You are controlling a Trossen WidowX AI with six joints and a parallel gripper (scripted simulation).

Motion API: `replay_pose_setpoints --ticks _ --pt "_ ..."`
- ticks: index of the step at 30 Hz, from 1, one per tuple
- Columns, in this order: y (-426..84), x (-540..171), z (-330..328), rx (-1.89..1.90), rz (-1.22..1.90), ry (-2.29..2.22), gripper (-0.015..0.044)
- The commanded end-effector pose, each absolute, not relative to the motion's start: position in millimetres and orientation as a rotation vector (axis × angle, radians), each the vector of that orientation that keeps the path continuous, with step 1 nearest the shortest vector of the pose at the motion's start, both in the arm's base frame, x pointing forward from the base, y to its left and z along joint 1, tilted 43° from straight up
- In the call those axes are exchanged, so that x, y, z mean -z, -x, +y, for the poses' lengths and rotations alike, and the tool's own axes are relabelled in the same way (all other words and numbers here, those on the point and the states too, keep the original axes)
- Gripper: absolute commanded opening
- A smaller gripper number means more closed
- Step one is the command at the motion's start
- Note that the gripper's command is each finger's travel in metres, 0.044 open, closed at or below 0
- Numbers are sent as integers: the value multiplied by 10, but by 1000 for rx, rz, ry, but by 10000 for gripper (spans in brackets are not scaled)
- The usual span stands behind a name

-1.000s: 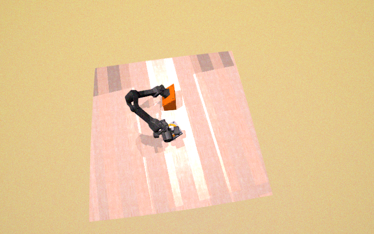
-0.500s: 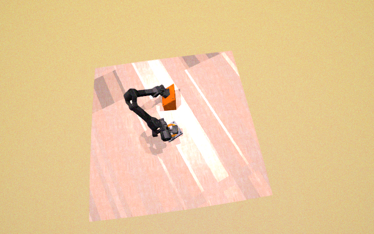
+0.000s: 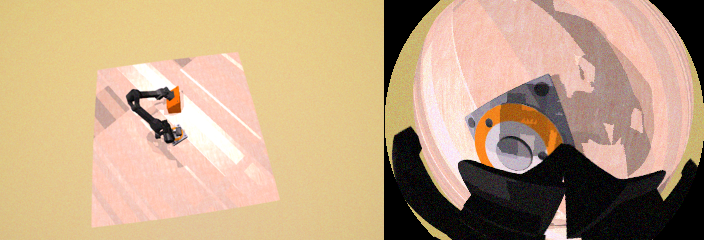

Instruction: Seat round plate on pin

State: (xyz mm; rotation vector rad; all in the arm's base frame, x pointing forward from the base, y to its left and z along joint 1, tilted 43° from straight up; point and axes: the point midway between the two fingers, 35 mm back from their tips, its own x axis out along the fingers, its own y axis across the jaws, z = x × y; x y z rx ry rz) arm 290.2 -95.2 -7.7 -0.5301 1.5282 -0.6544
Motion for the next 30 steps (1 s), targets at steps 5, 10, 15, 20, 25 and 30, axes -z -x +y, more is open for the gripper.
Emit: replay_pose_setpoints --ticks 5,10,15,20,25,30 --pt "-2796 80 -964 651 1542 536 0" --pt "-2756 75 -963 651 1542 536 0" --pt "-2714 70 -953 651 1542 536 0" --pt "-2669 64 -949 651 1543 536 0" --pt "-2625 64 -938 651 1543 536 0" --pt "-2583 67 -926 651 1543 536 0"
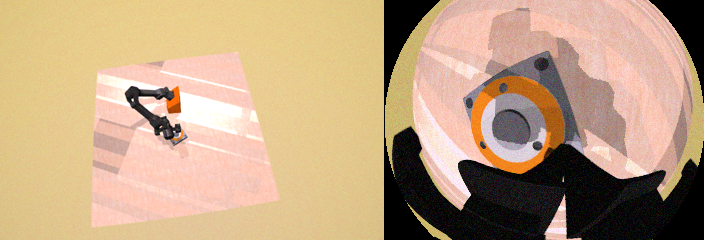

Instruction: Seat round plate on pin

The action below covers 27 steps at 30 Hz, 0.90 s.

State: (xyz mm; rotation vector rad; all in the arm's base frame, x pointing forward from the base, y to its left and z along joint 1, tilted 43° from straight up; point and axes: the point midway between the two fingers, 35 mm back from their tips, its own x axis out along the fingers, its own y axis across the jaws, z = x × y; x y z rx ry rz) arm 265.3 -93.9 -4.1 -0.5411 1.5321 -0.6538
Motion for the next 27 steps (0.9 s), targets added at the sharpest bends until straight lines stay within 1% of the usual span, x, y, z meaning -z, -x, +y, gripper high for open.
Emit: replay_pose_setpoints --ticks 1,27 --pt "-2574 67 -923 651 1543 536 0" --pt "-2362 127 -817 650 1544 536 0"
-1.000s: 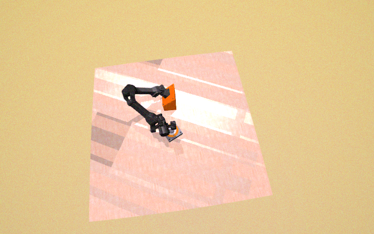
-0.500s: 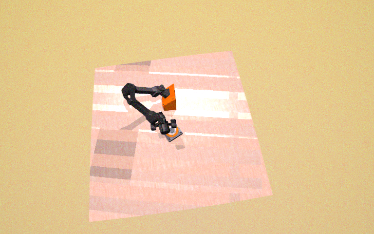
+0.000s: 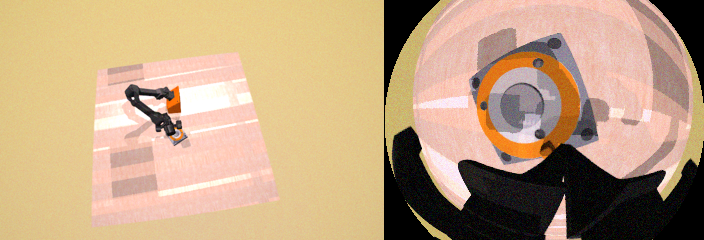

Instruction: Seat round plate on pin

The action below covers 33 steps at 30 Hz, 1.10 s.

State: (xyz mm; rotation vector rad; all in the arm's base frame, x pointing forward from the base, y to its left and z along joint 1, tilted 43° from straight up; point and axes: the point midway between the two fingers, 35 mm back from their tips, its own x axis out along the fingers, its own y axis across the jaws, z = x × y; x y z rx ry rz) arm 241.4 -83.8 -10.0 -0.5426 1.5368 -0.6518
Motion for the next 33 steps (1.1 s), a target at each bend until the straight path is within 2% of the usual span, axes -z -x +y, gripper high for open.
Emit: replay_pose_setpoints --ticks 1,16,26,33 --pt "-2356 130 -812 650 1544 536 0" --pt "-2295 189 -755 650 1545 536 0" --pt "-2330 -135 -458 648 1545 534 0" --pt "-2338 -75 -511 645 1542 544 0"
